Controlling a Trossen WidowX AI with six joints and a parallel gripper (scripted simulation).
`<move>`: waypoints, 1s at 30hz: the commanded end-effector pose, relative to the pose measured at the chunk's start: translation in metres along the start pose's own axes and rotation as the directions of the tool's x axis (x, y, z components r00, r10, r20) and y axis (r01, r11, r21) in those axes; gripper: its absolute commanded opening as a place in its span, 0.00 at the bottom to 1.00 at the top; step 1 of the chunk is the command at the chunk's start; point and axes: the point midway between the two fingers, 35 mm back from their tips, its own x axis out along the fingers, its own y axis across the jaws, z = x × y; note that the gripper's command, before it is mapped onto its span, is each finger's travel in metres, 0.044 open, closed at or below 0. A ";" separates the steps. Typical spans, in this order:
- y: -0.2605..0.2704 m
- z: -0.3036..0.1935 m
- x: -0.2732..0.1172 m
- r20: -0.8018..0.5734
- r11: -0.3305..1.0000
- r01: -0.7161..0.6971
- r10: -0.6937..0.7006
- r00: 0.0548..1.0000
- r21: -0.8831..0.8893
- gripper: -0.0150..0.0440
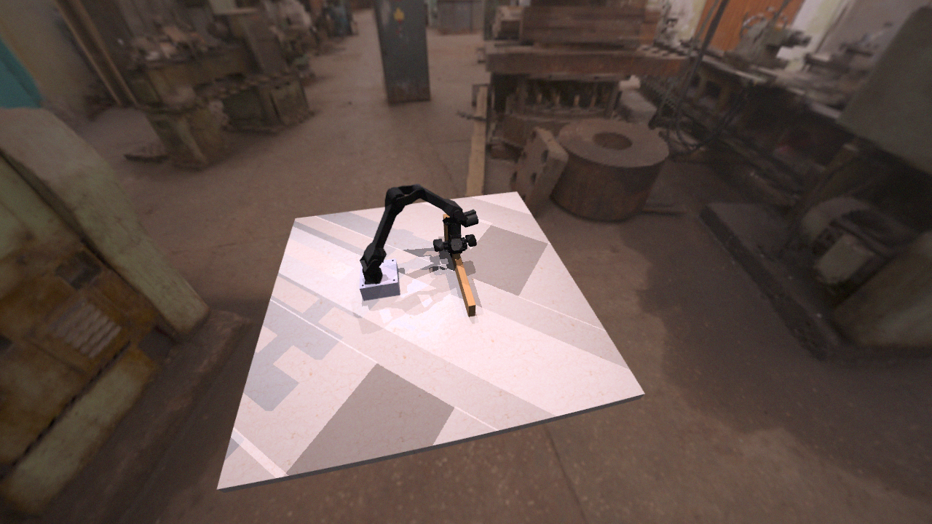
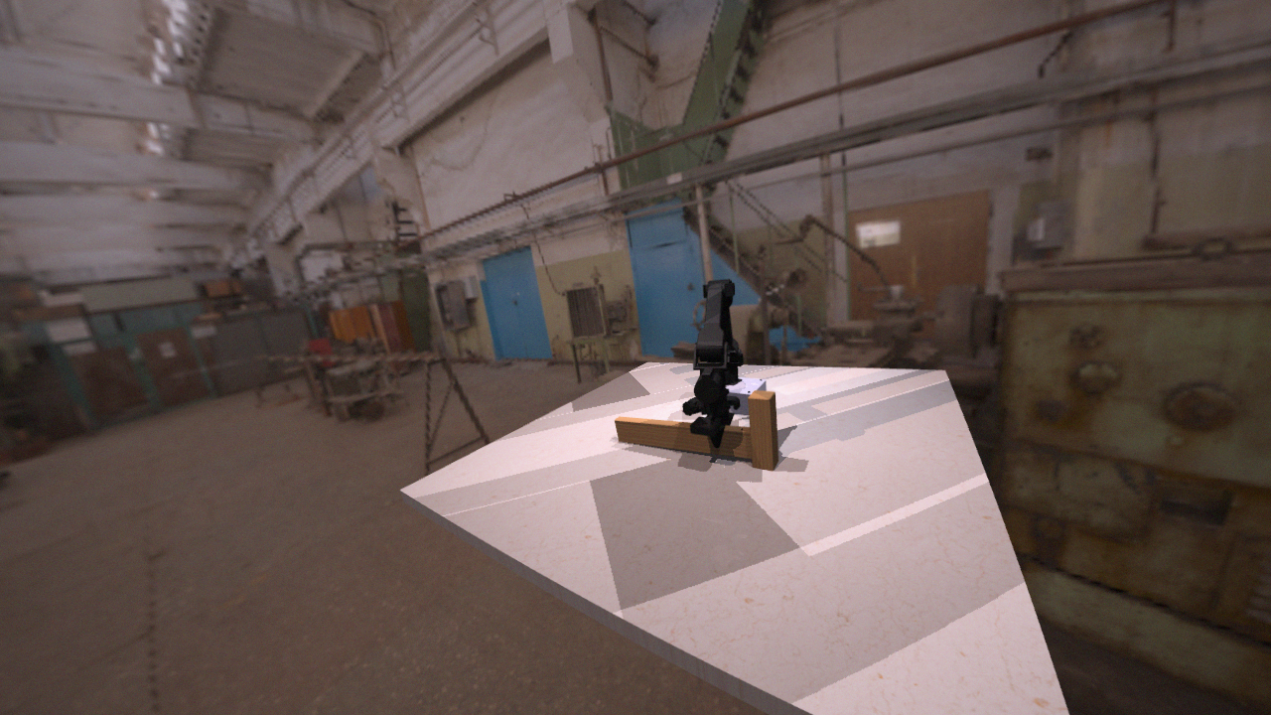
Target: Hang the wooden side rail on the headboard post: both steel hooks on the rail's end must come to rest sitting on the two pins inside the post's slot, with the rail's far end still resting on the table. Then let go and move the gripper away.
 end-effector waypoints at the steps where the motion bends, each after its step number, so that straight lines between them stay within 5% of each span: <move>1: 0.000 -0.001 0.000 -0.007 1.000 -0.002 0.002 1.000 0.002 0.25; 30: 0.000 -0.001 0.005 -0.007 1.000 -0.002 0.002 1.000 0.002 0.25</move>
